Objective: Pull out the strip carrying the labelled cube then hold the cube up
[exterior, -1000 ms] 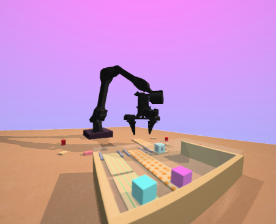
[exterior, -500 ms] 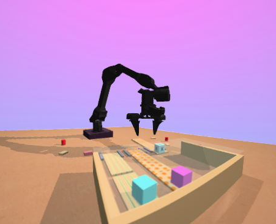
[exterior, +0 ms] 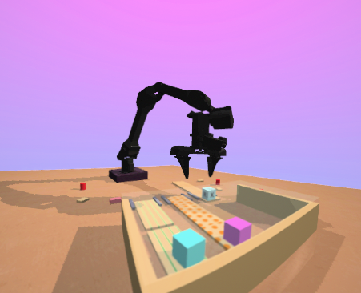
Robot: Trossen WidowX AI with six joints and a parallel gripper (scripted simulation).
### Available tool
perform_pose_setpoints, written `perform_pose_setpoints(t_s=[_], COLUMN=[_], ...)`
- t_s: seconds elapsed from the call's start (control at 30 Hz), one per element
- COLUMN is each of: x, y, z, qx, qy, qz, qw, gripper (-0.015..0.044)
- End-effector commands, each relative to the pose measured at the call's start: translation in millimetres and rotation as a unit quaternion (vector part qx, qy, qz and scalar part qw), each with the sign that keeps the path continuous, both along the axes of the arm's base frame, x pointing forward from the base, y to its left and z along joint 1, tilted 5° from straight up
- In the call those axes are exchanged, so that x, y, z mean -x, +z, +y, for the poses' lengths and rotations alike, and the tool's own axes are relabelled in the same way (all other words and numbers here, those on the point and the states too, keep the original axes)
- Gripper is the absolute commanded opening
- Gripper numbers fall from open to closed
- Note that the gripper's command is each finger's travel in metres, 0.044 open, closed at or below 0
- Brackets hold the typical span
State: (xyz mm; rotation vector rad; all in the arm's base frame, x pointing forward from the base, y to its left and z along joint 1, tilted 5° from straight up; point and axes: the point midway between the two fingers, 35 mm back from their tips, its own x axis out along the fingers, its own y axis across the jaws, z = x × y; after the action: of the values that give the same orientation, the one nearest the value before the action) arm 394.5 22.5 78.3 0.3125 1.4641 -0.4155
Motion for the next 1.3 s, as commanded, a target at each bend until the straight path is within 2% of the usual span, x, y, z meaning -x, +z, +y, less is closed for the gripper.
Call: perform_pose_setpoints(t_s=[0.0,0.37,0.6,0.63,1.27], x=[-14.6,-42.7,-43.8,-44.0,-46.2], y=[3.4,10.1,1.5,-0.1,-31.0], z=[-4.9,-15.4,-16.0,-16.2,-18.9], qx=[-0.002,-0.002,-0.002,-0.002,-0.002], qy=[0.002,0.002,0.002,0.002,0.002], qz=[-0.002,-0.003,-0.003,-0.003,-0.003], qw=[1.000,1.000,1.000,1.000,1.000], gripper=[0.0440,0.0440,0.0256,0.0250,0.0250])
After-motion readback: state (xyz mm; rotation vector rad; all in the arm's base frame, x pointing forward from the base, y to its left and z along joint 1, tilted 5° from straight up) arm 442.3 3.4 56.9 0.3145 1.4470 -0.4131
